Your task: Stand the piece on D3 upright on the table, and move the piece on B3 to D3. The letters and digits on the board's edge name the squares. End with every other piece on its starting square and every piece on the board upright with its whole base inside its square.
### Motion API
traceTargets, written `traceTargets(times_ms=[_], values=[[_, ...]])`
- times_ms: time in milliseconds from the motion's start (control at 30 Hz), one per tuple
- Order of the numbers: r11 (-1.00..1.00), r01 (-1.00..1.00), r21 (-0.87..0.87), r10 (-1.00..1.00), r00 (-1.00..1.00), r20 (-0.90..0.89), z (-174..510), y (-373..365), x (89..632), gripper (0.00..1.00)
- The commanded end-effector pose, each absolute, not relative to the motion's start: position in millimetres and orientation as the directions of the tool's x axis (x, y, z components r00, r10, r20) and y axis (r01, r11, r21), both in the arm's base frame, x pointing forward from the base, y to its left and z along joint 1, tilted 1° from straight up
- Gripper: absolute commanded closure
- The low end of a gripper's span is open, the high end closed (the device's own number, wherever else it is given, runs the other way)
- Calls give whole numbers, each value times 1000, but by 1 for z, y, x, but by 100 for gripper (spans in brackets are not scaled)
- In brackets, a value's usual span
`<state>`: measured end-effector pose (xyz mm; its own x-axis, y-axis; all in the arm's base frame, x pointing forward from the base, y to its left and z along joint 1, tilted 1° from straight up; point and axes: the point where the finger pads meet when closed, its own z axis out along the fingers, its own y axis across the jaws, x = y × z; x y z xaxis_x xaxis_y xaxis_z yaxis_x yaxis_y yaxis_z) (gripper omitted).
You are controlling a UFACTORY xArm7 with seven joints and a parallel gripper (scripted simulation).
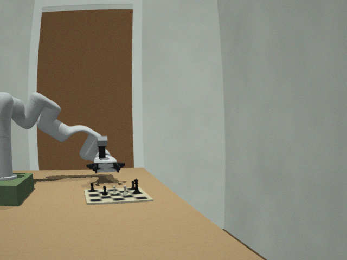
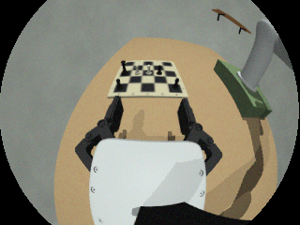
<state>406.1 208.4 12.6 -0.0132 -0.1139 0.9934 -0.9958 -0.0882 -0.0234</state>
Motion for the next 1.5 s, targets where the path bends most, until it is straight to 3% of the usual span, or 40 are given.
traceTargets(times_ms=[0,533,1100,1467], values=[[-88,-996,-27,-116,-16,993,14,209,407,0],[-88,-996,-27,-116,-17,993,17,209,407,0],[-88,-996,-28,-116,-17,993,99,207,406,0],[-41,-998,-40,-203,-31,979,101,194,411,0]])
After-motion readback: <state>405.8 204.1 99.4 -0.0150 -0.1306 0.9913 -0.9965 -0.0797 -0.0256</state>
